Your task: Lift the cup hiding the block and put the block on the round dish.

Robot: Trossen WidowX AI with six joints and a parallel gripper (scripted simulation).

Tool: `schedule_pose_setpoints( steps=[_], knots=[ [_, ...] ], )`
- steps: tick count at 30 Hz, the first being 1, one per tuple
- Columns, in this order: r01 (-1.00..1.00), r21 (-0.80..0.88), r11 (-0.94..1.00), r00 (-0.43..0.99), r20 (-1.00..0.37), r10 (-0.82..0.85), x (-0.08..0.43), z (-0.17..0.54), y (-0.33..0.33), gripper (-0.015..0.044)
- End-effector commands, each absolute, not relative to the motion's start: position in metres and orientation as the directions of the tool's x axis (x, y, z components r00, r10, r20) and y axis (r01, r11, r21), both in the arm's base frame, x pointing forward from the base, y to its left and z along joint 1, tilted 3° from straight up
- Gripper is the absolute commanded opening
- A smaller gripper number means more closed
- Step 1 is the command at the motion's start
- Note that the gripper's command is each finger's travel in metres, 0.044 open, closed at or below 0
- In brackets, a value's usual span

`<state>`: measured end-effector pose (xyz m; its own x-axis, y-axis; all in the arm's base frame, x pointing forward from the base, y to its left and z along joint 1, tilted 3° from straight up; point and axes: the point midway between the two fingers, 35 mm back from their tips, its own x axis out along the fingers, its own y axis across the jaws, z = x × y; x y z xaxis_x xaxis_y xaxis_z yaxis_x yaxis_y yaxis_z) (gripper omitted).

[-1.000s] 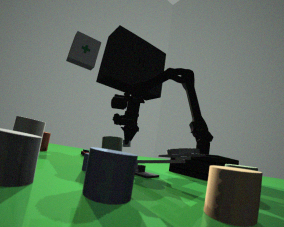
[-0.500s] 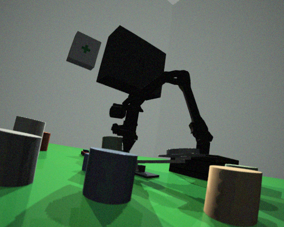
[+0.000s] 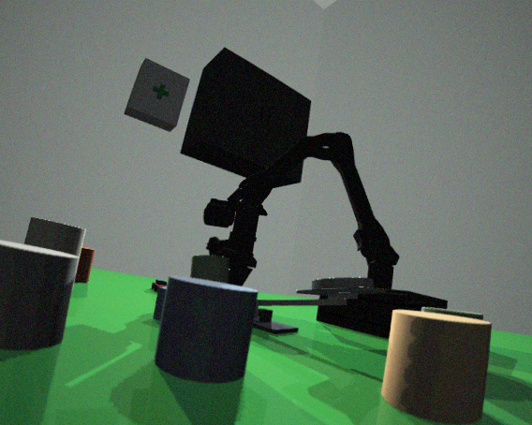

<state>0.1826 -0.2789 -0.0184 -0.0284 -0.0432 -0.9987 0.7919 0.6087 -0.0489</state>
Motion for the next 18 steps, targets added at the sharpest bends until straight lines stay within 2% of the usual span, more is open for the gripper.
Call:
schedule_pose_setpoints(
  steps=[1, 14, 18],
  knots=[
    [0.792, -0.049, 0.609, -0.027, -0.999, -0.045, 0.183, -0.018, -0.279, 0.0105],
    [0.791, -0.050, 0.609, -0.028, -0.999, -0.044, 0.183, -0.009, -0.279, 0.0440],
    [0.789, -0.053, 0.612, -0.034, -0.999, -0.042, 0.183, 0.036, -0.276, 0.0440]
  ],
)
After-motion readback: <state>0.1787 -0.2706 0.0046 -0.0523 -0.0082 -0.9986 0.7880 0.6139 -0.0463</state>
